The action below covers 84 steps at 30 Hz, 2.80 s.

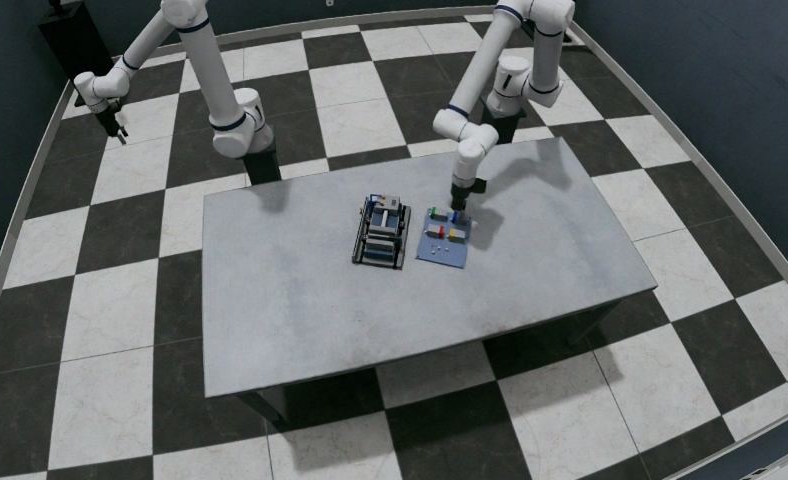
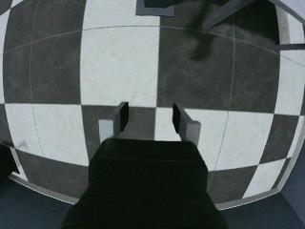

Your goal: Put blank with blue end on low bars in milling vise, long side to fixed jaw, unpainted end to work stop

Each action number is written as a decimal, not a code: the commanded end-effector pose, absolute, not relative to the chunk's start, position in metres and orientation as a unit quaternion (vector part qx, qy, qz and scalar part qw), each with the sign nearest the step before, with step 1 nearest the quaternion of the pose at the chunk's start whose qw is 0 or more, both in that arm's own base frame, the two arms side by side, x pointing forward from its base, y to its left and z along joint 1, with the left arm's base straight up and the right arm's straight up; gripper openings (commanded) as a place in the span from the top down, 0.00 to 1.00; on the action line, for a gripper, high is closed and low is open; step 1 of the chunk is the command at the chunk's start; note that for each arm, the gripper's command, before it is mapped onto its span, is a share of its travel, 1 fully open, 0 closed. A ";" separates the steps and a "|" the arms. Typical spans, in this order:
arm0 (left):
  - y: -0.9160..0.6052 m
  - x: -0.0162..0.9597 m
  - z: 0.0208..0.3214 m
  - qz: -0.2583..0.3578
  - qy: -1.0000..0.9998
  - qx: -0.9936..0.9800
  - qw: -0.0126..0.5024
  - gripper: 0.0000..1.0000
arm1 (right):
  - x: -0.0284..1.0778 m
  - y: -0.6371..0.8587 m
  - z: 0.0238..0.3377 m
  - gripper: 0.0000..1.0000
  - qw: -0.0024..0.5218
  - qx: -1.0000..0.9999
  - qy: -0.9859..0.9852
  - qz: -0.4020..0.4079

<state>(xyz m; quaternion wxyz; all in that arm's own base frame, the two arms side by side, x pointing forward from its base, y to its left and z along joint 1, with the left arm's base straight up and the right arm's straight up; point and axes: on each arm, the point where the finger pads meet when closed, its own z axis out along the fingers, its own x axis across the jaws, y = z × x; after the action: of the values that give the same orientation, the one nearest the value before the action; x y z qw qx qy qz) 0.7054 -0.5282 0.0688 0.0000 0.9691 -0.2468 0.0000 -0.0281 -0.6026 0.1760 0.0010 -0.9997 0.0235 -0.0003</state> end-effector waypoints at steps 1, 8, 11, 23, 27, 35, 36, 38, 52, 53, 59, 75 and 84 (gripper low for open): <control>-0.529 0.706 0.066 0.001 -0.247 0.969 0.001 0.00 | -0.028 -0.603 0.177 0.00 0.000 -1.000 0.023 0.000; -0.529 0.706 0.065 0.001 -0.247 0.969 0.000 0.00 | -0.028 -0.603 0.177 0.00 0.000 -1.000 0.023 0.000; -0.529 0.706 0.063 0.001 -0.247 0.969 0.000 0.00 | -0.028 -0.603 0.177 0.00 0.000 -1.000 0.023 0.000; -0.529 0.706 0.061 0.001 -0.247 0.969 0.000 0.00 | -0.028 -0.603 0.177 0.00 0.000 -1.000 0.023 0.000; -0.529 0.706 0.059 0.001 -0.247 0.969 0.000 0.00 | -0.028 -0.603 0.177 0.00 0.000 -1.000 0.023 0.000; -0.529 0.706 0.057 0.001 -0.247 0.969 0.000 0.00 | -0.028 -0.603 0.177 0.00 0.000 -1.000 0.023 0.000; -0.529 0.706 0.057 0.001 -0.247 0.969 0.000 0.00 | -0.028 -0.603 0.177 0.00 0.000 -1.000 0.023 0.000; -0.529 0.706 0.057 0.001 -0.247 0.969 0.000 0.00 | -0.028 -0.603 0.177 0.00 0.000 -1.000 0.023 0.000; -0.529 0.706 0.049 0.001 -0.247 0.969 0.000 0.00 | -0.028 -0.603 0.177 0.00 0.000 -1.000 0.023 0.000; -0.529 0.706 0.049 0.001 -0.247 0.969 0.000 0.00 | -0.028 -0.603 0.177 0.00 0.000 -1.000 0.023 0.000; -0.529 0.706 0.047 0.001 -0.247 0.969 0.000 0.00 | -0.028 -0.603 0.177 0.00 0.000 -1.000 0.023 0.000; -0.529 0.706 0.045 0.001 -0.247 0.969 0.000 0.00 | -0.028 -0.603 0.177 0.00 0.000 -1.000 0.023 0.000; -0.529 0.706 0.046 0.001 -0.247 0.969 0.000 0.00 | -0.028 -0.603 0.177 0.00 0.000 -1.000 0.023 0.000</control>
<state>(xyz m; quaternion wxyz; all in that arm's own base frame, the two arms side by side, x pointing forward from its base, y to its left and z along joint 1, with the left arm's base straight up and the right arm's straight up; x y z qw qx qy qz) 0.7054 -0.5281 0.0445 0.0000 0.9691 -0.2468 0.0000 -0.0281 -0.6026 0.1760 0.0010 -0.9997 0.0235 -0.0003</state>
